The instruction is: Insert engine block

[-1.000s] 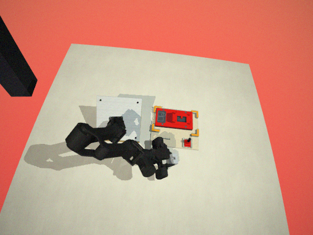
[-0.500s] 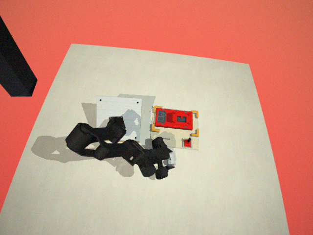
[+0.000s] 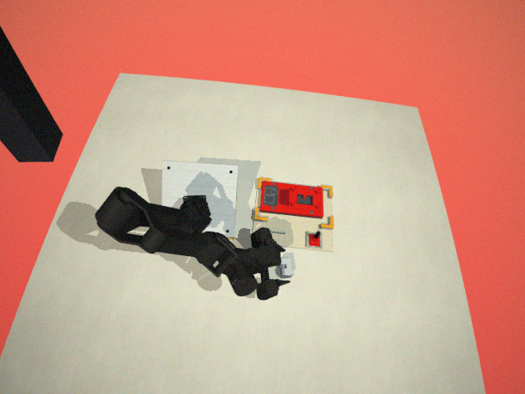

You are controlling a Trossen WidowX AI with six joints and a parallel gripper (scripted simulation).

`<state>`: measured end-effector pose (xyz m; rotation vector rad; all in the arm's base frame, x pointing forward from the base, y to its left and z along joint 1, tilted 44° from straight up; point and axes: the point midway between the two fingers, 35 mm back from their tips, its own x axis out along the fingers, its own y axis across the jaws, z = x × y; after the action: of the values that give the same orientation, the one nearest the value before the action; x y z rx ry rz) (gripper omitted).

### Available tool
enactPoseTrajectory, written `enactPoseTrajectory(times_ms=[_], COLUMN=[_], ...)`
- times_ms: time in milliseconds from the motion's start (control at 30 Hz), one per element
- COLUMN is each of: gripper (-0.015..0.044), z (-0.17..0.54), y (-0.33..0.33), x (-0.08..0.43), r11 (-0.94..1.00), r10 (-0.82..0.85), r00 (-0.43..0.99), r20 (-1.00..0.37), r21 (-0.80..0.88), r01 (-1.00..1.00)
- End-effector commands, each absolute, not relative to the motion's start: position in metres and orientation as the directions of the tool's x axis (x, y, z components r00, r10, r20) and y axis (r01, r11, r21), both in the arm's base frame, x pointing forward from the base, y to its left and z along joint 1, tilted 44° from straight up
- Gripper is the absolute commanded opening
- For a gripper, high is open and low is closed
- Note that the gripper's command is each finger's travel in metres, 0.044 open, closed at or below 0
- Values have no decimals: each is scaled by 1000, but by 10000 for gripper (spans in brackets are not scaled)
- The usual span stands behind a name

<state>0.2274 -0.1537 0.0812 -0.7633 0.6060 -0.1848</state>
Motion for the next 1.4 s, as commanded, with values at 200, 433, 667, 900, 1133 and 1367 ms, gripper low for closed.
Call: enactPoseTrajectory(times_ms=[200,433,667,900,1133,1367], gripper=[440,440,440,440,440,440], z=[96,95,95,88,83,83], y=[-141,-143,-143,-145,-145,-141], x=[209,211,212,218,223,228], r11=[716,714,718,816,872,884], r10=[-376,-380,-380,-384,-395,-431], r00=[812,812,810,712,556,364], r20=[-446,-443,-447,-588,-732,-826], r21=[-697,-698,-695,-577,-488,-468], r01=[-51,-46,-46,-36,-24,-15])
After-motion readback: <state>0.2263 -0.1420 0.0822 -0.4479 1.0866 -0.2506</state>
